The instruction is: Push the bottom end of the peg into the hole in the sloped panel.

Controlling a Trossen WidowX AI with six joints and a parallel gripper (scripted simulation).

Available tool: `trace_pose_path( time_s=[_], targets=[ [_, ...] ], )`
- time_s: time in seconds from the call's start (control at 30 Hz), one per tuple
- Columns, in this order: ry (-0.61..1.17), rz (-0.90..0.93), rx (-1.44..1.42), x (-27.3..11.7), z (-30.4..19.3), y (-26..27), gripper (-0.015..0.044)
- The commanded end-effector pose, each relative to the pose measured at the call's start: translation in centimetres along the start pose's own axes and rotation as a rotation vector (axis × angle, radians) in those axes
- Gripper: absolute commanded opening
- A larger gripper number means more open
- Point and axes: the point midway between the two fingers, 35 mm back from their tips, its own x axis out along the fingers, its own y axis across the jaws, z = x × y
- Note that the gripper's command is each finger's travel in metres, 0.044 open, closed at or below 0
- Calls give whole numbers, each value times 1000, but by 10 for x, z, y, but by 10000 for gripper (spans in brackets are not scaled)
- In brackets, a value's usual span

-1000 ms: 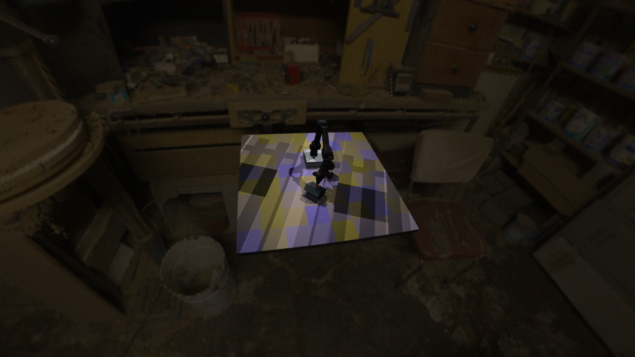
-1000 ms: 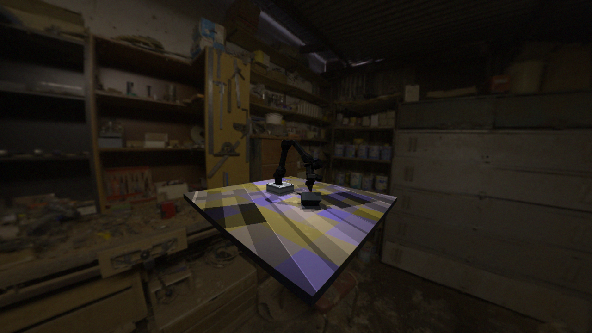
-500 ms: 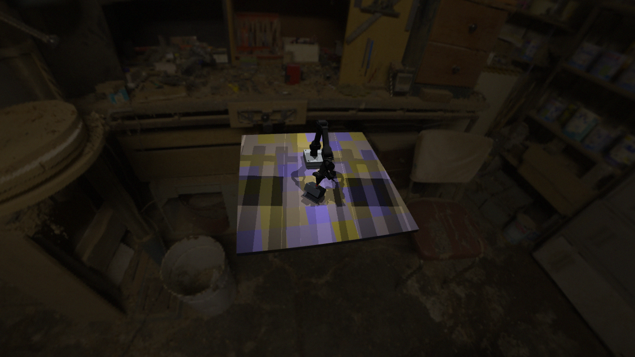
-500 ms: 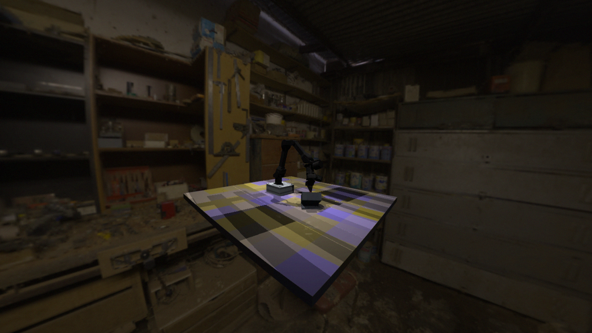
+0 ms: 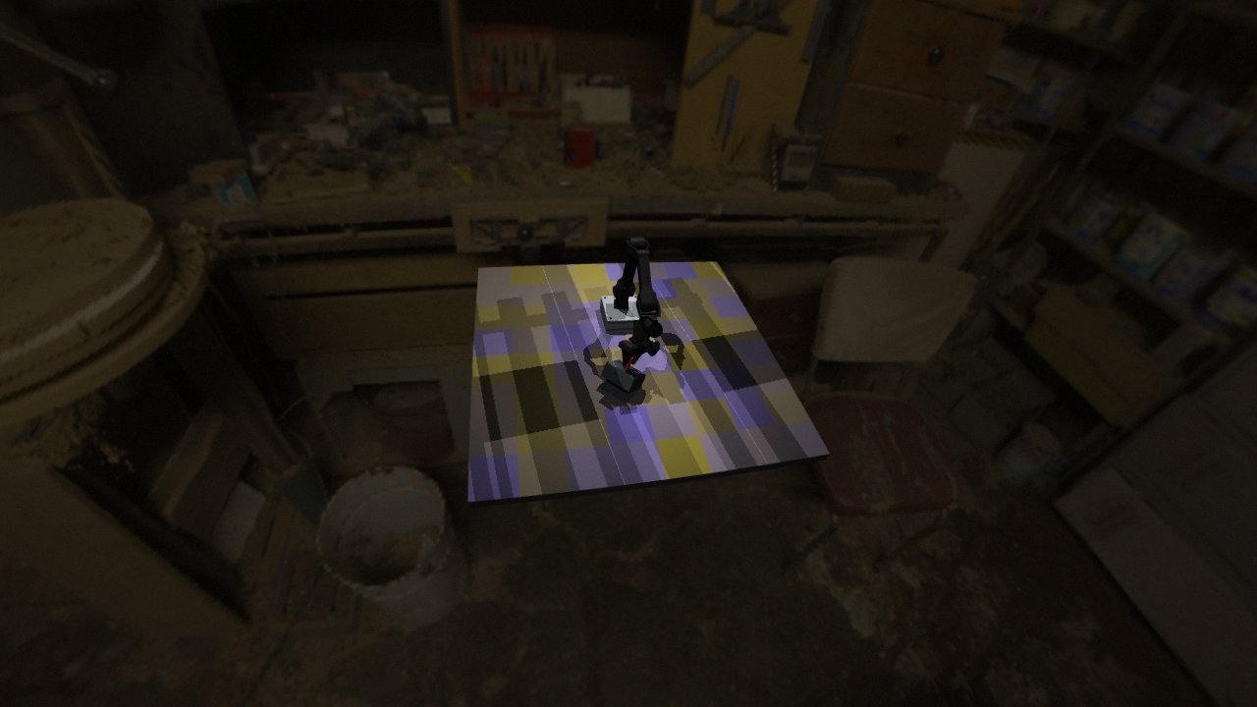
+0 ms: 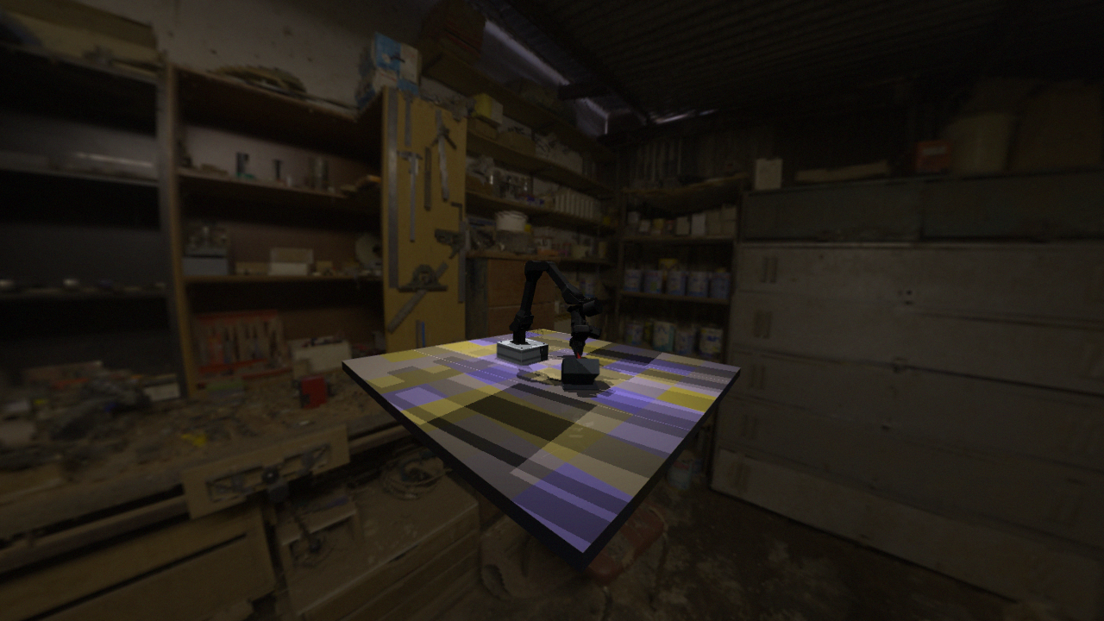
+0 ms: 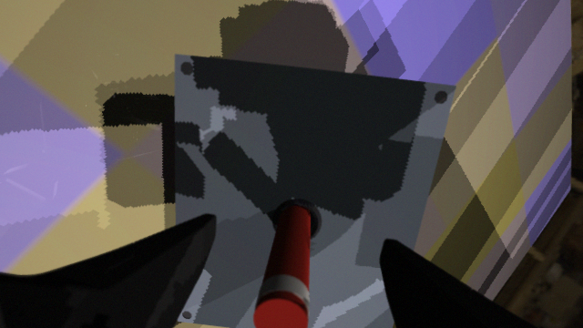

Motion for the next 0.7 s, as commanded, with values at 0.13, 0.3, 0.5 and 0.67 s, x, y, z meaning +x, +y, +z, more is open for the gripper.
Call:
trace_pose_path(
  time_s=[0.13, 0.3, 0.5, 0.67],
  targets=[
    [1, 0, 0, -12, 2, -1, 440],
    [3, 2, -1, -24, 3, -1, 440],
    [5, 4, -2, -38, 4, 0, 440],
    [6, 5, -3, -50, 5, 1, 440]
  ],
)
